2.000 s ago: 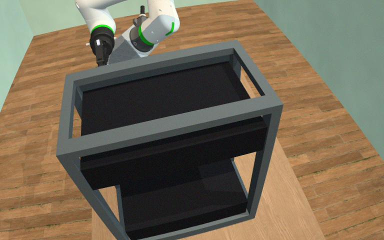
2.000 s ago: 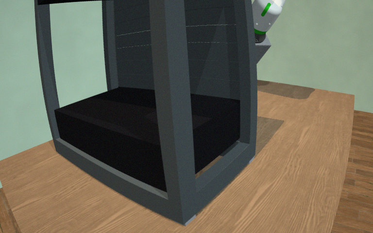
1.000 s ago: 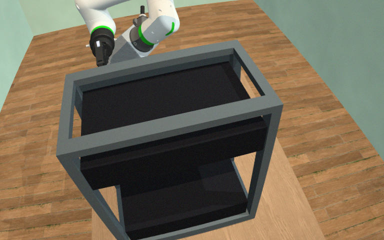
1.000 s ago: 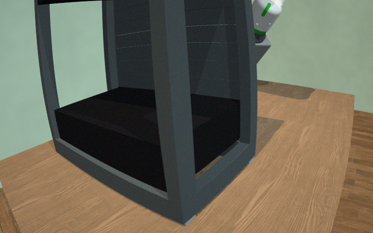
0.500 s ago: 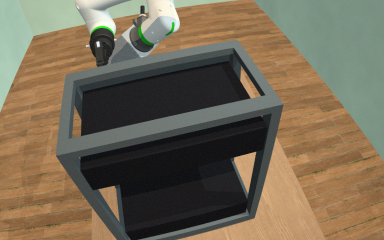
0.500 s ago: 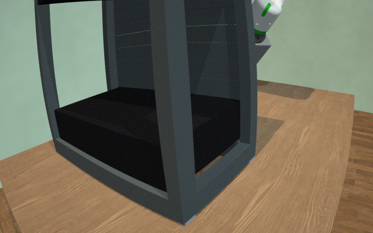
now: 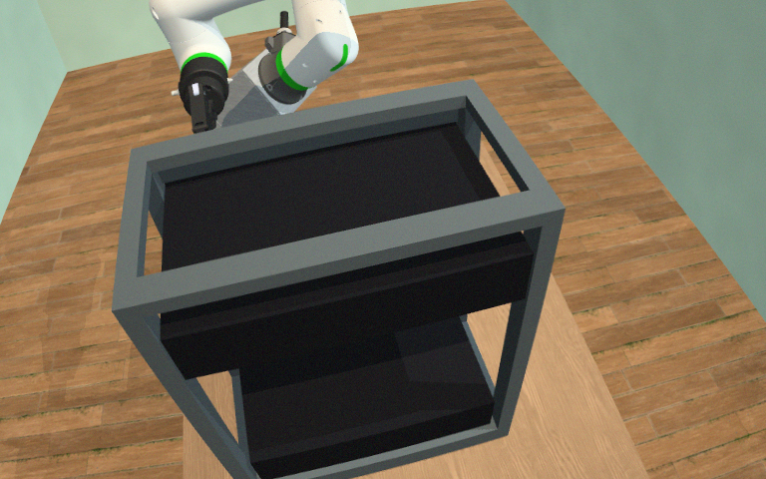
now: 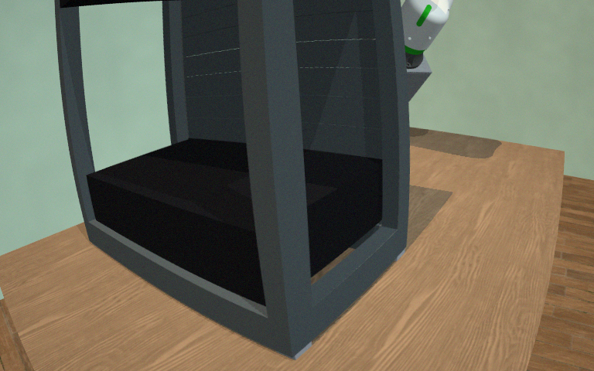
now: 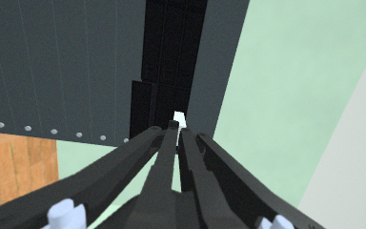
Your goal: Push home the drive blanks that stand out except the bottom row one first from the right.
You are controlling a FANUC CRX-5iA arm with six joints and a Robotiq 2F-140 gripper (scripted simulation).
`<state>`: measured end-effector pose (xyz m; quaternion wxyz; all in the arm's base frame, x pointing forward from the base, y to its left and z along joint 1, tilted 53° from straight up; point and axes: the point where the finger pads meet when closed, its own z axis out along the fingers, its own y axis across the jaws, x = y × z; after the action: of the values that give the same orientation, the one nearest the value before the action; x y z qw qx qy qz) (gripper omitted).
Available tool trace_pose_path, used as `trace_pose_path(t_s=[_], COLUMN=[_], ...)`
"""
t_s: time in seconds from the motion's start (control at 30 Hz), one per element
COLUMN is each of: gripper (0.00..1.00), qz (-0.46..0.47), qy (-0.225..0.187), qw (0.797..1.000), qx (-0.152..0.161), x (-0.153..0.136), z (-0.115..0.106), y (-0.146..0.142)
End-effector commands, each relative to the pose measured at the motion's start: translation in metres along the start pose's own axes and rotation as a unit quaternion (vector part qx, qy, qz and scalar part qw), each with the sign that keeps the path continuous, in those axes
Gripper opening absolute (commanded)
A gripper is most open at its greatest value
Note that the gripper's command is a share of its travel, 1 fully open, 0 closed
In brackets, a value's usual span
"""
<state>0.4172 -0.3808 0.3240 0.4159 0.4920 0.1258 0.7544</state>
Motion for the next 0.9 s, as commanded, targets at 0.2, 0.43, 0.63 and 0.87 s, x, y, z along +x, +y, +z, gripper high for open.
trace_pose_path(t_s=[0.2, 0.43, 0.63, 0.87], gripper=[0.00, 0.00, 0.00, 0.00], qz=[0.000, 0.000, 0.000, 0.000], qy=[0.000, 0.000, 0.000, 0.000], qw=[1.000, 1.000, 1.000, 1.000], qx=[0.000, 0.000, 0.000, 0.000], x=[-0.0002, -0.0002, -0.0002, -0.0003], z=[0.0013, 0.0036, 0.0037, 0.0057], y=[0.0003, 0.0003, 0.0003, 0.0003])
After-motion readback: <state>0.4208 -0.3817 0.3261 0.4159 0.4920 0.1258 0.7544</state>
